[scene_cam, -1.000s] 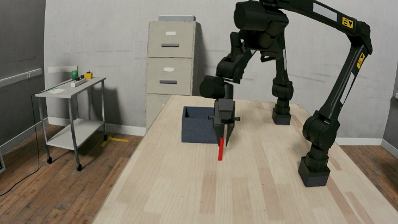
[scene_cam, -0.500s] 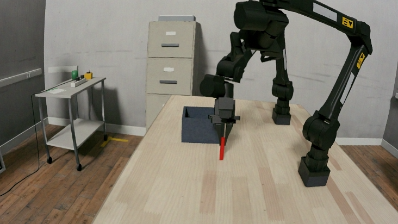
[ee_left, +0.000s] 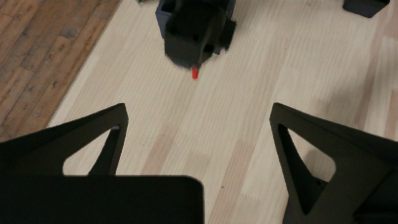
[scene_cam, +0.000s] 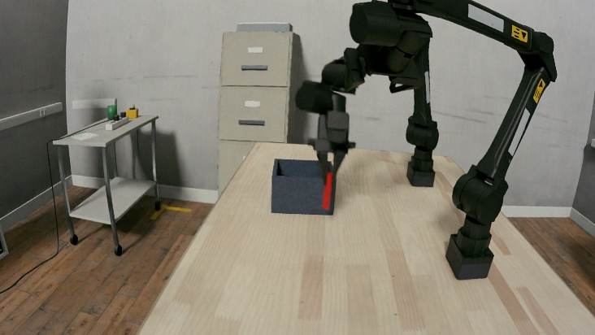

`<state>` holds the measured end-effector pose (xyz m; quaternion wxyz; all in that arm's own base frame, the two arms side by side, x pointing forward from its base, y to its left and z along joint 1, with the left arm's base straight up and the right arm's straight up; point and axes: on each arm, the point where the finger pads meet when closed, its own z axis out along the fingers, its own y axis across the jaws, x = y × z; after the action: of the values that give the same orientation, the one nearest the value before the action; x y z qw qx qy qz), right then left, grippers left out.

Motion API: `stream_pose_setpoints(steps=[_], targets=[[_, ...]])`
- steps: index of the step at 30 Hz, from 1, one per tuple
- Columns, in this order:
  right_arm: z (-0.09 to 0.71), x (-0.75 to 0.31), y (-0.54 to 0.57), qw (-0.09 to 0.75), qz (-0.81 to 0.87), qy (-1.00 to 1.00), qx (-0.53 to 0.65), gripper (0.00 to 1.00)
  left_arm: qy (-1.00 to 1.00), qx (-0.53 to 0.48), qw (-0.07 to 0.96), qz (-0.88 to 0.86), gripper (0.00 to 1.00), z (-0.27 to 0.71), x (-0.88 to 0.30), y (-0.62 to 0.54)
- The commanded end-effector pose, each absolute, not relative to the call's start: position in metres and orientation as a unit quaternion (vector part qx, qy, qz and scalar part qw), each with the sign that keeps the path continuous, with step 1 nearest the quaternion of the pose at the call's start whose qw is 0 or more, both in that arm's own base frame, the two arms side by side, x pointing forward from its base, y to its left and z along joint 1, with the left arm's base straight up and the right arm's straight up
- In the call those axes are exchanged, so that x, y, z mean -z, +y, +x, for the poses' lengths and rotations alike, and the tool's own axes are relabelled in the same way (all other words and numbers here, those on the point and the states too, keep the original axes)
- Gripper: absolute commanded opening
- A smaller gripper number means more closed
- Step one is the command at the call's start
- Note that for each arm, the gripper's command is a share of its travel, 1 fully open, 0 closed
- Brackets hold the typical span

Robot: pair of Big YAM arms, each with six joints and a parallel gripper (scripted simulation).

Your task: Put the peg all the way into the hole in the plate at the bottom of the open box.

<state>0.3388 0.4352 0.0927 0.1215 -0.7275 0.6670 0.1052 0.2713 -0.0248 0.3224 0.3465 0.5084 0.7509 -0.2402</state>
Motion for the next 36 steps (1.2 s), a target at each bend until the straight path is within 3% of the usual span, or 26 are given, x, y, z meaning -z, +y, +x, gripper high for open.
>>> stream_pose_setpoints(steps=[1, 12, 20, 28, 36], targets=[[0.402, -0.176, 0.399, 0.193, -0.736, 0.643, -0.087, 0.07, 0.747, 0.231, 0.352, 0.515, 1.0, 0.276, -0.339, -0.027], [0.421, -0.157, 0.296, 0.154, -0.719, 0.672, -0.091, 0.07, 0.802, 0.195, 0.318, 0.467, 1.0, 0.268, -0.29, -0.069], [0.41, -0.131, 0.261, 0.122, -0.706, 0.689, -0.114, 0.07, 0.802, 0.134, 0.358, 0.459, 1.0, 0.265, -0.259, -0.107], [0.408, -0.118, 0.255, 0.119, -0.701, 0.693, -0.12, 0.07, 0.773, 0.113, 0.467, 0.414, 1.0, 0.256, -0.252, -0.151], [0.407, -0.099, 0.254, 0.111, -0.698, 0.696, -0.123, 0.07, 0.744, 0.164, 0.55, 0.342, 1.0, 0.239, -0.257, -0.179]])
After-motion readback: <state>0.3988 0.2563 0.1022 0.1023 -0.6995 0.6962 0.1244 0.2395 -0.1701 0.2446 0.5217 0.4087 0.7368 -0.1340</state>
